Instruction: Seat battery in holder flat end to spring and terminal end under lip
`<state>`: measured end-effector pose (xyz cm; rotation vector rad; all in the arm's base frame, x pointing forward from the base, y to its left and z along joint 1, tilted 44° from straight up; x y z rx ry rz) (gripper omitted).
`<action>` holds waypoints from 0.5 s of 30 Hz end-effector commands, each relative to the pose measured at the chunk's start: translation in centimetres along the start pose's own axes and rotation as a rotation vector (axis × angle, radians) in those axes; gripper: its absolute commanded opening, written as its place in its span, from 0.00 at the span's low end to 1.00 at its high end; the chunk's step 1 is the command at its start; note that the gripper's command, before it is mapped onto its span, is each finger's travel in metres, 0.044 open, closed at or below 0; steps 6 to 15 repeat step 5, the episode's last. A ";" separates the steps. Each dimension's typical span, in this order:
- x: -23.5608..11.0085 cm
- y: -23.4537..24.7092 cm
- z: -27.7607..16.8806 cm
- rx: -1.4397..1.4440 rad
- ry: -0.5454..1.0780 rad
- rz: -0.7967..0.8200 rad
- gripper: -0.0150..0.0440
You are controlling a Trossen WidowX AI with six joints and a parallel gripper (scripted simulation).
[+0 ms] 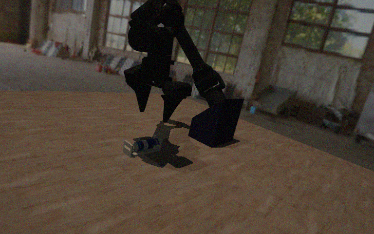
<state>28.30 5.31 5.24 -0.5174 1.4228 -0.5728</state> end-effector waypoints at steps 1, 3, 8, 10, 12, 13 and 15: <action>-0.1 0.0 0.0 0.005 0.001 0.005 1.00; -0.1 0.0 0.0 0.005 0.001 0.005 1.00; -0.1 0.0 0.0 0.005 0.001 0.005 1.00; -0.1 0.0 0.0 0.005 0.001 0.005 1.00; -0.1 0.0 0.0 0.005 0.001 0.005 1.00; -0.1 0.0 0.0 0.005 0.001 0.005 1.00; -0.1 0.0 0.0 0.005 0.001 0.005 1.00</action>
Point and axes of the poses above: the point midway between the two fingers, 35 mm back from their tips, its own x axis out along the fingers, its own y axis across the jaws, z = x × y, the point moved 3 cm from there along -x, back along the fingers, and after that the axes turned 9 degrees about x, right-handed, at the moved point
